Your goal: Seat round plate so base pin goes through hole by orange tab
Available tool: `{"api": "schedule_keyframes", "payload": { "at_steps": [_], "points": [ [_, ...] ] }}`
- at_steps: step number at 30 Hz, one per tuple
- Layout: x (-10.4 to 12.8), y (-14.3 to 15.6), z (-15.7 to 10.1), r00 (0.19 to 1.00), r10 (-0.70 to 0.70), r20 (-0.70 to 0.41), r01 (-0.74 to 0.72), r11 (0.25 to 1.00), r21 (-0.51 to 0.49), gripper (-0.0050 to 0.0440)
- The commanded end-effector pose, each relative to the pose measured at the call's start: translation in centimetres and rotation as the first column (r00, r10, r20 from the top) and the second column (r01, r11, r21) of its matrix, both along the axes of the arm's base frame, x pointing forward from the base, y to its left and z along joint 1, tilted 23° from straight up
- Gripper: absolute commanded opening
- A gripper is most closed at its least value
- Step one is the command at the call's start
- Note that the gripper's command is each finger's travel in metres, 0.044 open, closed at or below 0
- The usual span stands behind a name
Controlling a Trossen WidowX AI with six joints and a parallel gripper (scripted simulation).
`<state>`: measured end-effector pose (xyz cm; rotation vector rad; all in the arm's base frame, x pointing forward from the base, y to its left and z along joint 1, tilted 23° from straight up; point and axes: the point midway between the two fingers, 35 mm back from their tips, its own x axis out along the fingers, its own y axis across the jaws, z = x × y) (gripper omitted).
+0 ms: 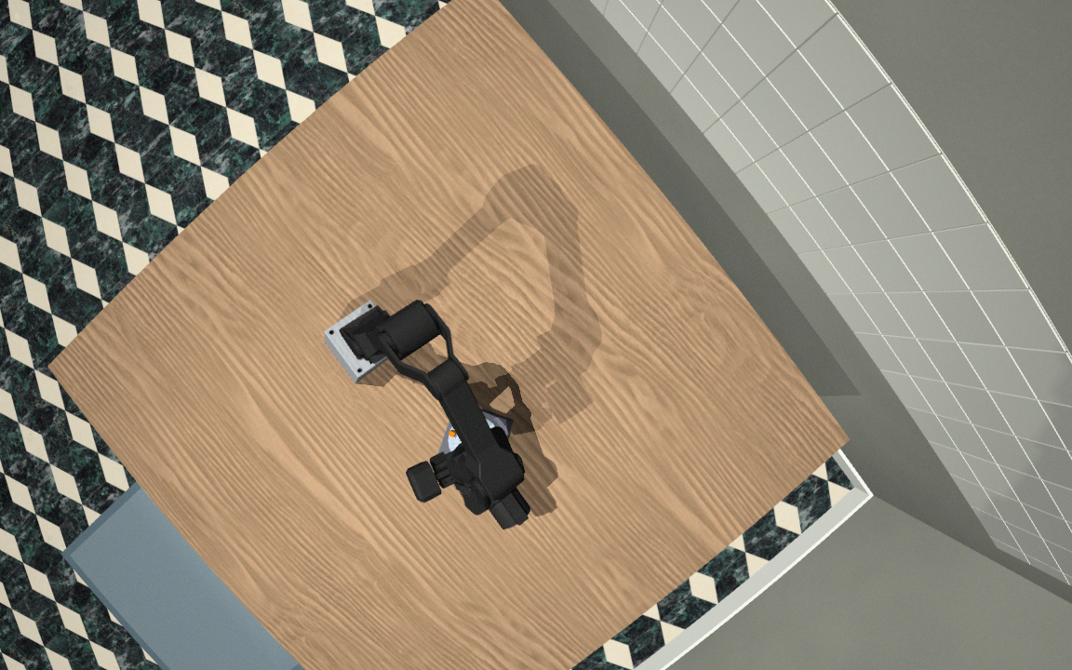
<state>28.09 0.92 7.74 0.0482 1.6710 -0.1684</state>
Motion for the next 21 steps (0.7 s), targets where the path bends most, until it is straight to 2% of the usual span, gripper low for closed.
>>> {"api": "schedule_keyframes", "payload": {
  "at_steps": [1,2,3,8,21],
  "points": [
    [0.1,0.0,1.4,0.998,0.061,0.015,-0.062,0.989,0.134,0.0040],
    [0.0,0.0,1.7,0.991,0.131,0.031,-0.135,0.974,0.183,0.0016],
    [-0.2,0.1,2.5,0.990,0.125,0.061,-0.137,0.954,0.268,0.0000],
    [-0.4,0.2,4.5,0.958,0.218,0.188,-0.278,0.867,0.414,0.0000],
    [-0.6,0.2,4.2,0.954,0.234,0.188,-0.294,0.853,0.430,0.0000]
  ]
}}
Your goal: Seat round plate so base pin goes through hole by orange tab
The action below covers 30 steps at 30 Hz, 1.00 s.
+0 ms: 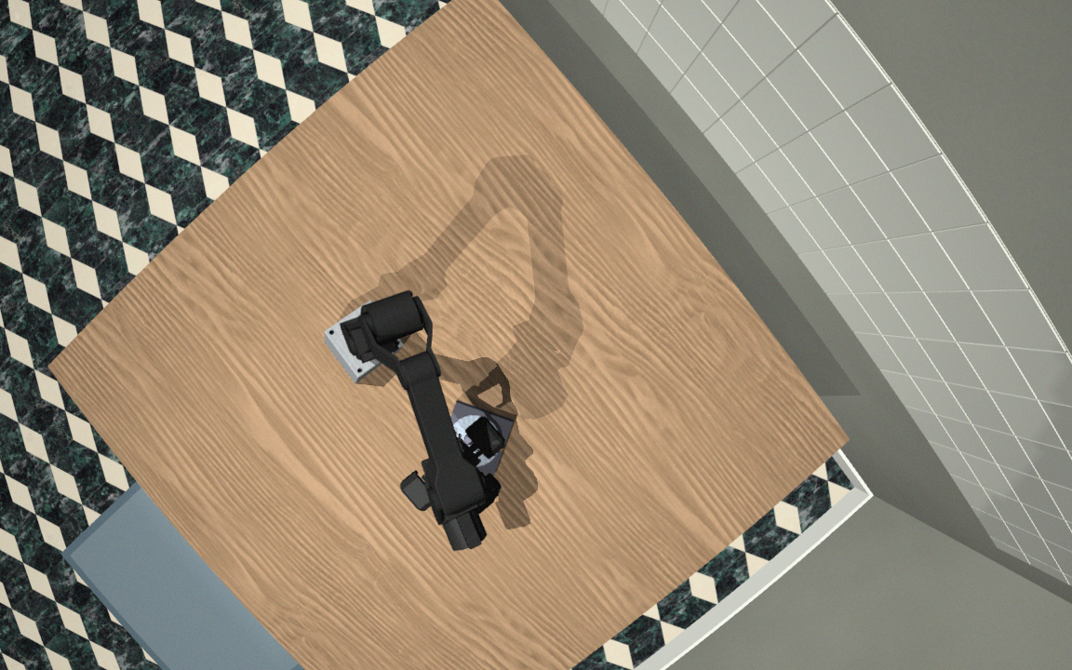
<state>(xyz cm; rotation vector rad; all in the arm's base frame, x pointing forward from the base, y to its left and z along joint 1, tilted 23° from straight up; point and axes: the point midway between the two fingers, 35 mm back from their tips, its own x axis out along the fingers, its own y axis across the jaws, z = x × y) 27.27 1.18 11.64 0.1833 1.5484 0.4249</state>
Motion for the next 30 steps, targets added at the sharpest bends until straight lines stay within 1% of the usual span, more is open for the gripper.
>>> {"api": "schedule_keyframes", "payload": {
  "at_steps": [1,11,12,14,16,18,19,21,22,26,30],
  "points": [
    [0.2,0.0,0.3,1.000,0.007,0.012,-0.007,1.000,0.003,-0.0001],
    [0.2,0.0,0.3,1.000,0.007,0.012,-0.007,1.000,0.003,-0.0005],
    [0.2,0.0,0.3,1.000,0.007,0.012,-0.007,1.000,0.003,-0.0013],
    [0.2,0.0,0.3,1.000,0.007,0.012,-0.007,1.000,0.003,-0.0013],
    [0.2,0.0,0.3,1.000,0.007,0.012,-0.007,1.000,0.003,-0.0027],
    [0.0,0.0,-1.2,1.000,0.009,-0.004,-0.009,1.000,0.009,-0.0043],
    [0.0,-0.1,-2.4,1.000,0.009,-0.005,-0.009,1.000,0.007,-0.0050],
    [-0.3,-0.1,-5.4,1.000,0.009,-0.008,-0.009,1.000,0.007,-0.0050],
    [-1.0,0.0,-6.7,0.999,0.009,-0.034,-0.009,1.000,0.011,-0.0050],
    [-0.9,0.1,-8.8,1.000,0.008,-0.006,-0.008,1.000,0.006,-0.0050],
    [-0.9,0.1,-8.9,1.000,0.008,-0.006,-0.008,1.000,0.007,-0.0050]
  ]
}}
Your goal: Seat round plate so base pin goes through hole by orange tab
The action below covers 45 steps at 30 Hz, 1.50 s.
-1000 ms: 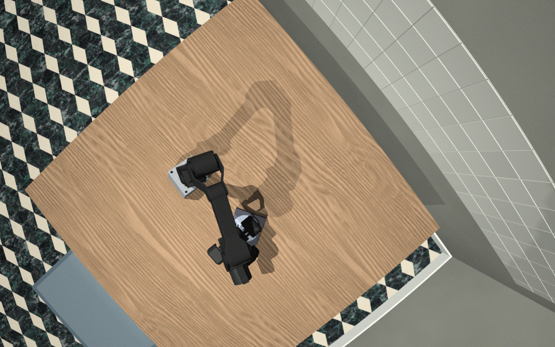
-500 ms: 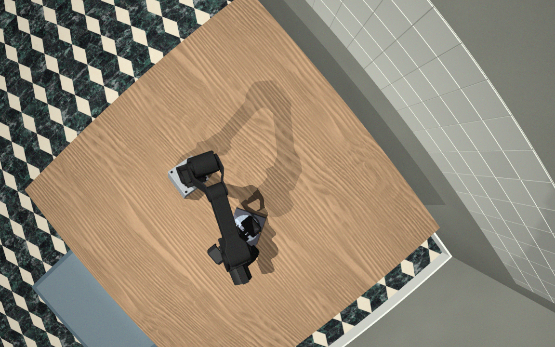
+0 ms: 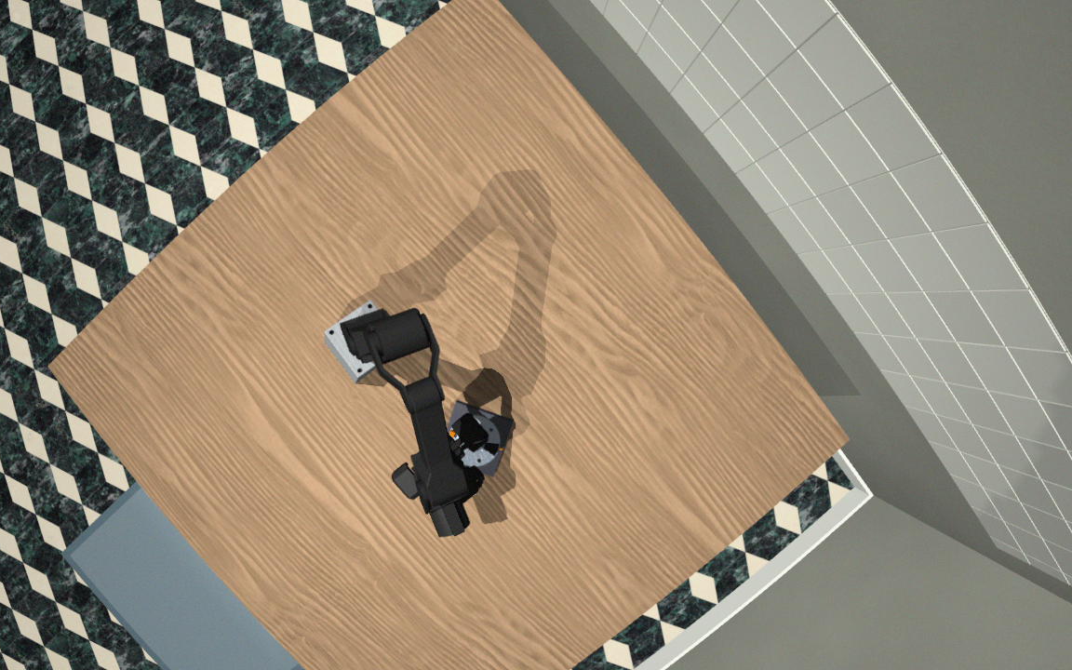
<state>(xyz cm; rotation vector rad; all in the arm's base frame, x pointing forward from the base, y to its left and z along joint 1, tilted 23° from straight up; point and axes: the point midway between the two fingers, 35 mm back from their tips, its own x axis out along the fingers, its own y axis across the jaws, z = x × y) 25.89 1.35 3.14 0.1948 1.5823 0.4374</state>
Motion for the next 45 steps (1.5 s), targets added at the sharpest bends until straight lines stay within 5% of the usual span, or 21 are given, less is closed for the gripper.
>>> {"api": "schedule_keyframes", "payload": {
  "at_steps": [1,12,45],
  "points": [
    [0.4,-0.1,-0.4,1.000,0.001,0.029,-0.001,1.000,-0.004,-0.0050],
    [0.2,1.9,-4.8,1.000,0.000,0.027,0.000,1.000,-0.002,-0.0050],
    [0.5,1.8,-4.2,0.999,-0.003,0.051,0.003,1.000,-0.006,-0.0050]
  ]
}}
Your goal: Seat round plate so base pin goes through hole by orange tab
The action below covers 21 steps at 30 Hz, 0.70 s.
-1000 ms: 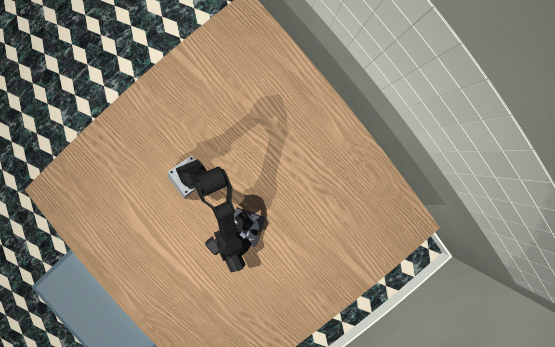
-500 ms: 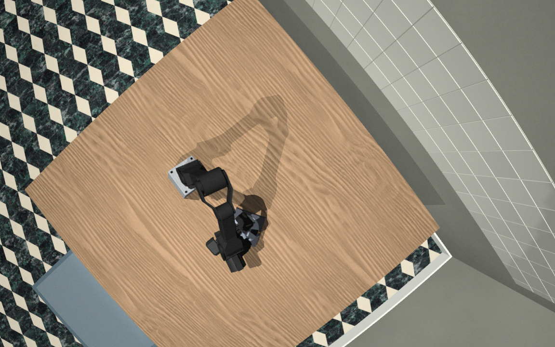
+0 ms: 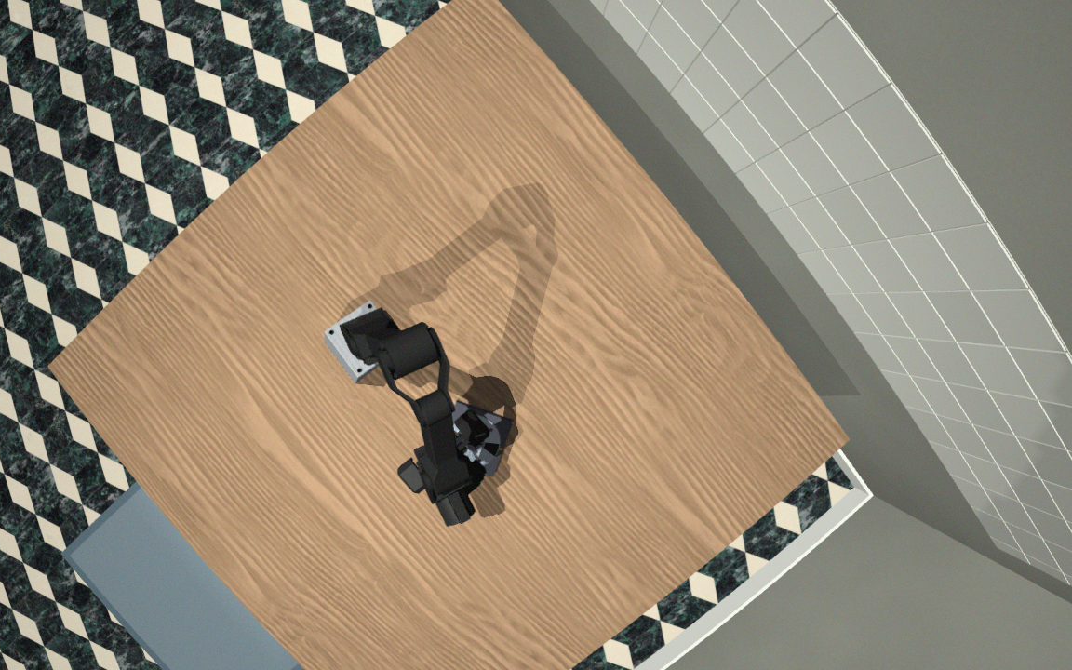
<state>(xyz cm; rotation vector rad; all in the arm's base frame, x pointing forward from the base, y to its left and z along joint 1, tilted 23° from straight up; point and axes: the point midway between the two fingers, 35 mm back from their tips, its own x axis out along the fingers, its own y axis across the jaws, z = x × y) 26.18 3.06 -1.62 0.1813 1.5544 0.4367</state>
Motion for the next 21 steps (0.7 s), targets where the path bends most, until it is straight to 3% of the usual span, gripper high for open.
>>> {"api": "schedule_keyframes", "payload": {
  "at_steps": [1,21],
  "points": [
    [0.1,0.1,0.6,1.000,-0.005,0.019,0.005,1.000,-0.001,-0.0050],
    [-1.0,1.0,0.8,1.000,-0.003,0.017,0.003,1.000,0.003,-0.0050]
  ]
}}
